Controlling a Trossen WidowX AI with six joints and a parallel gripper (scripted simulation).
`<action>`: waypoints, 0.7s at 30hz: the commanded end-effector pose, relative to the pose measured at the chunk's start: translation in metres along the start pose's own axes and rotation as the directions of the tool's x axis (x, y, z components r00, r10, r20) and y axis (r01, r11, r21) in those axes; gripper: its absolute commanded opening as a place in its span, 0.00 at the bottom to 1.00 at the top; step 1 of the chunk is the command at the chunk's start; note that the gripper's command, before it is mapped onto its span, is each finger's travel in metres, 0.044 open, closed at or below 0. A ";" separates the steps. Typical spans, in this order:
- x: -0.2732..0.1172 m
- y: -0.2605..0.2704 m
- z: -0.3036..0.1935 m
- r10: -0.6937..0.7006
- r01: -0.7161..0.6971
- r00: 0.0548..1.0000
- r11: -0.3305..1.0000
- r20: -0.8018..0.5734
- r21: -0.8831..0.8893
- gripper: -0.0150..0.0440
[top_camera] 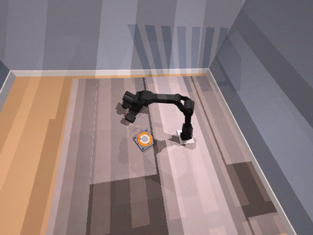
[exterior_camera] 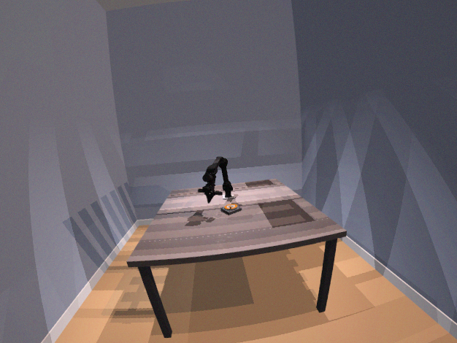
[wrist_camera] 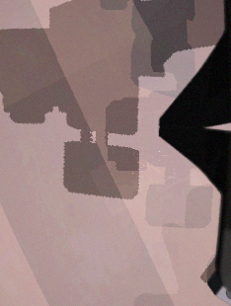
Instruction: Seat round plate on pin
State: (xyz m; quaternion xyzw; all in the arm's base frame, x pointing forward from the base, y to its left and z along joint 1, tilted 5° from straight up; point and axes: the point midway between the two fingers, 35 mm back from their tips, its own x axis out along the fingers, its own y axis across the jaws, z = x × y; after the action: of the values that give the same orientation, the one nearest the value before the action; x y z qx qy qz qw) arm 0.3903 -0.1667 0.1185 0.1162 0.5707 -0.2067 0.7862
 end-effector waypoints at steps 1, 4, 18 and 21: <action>-0.004 0.051 -0.031 0.062 -0.089 0.988 0.978 -0.143 -0.191 0.25; -0.012 0.091 -0.064 0.085 -0.181 0.956 0.923 -0.280 -0.340 0.25; -0.003 0.114 -0.093 0.084 -0.244 0.928 0.874 -0.364 -0.420 0.25; 0.010 0.115 -0.098 0.084 -0.244 0.928 0.874 -0.364 -0.420 0.25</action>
State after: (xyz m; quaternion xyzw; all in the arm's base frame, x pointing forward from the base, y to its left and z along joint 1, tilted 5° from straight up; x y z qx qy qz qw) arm 0.3641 -0.0281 0.0855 0.0100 0.7135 0.0203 0.7003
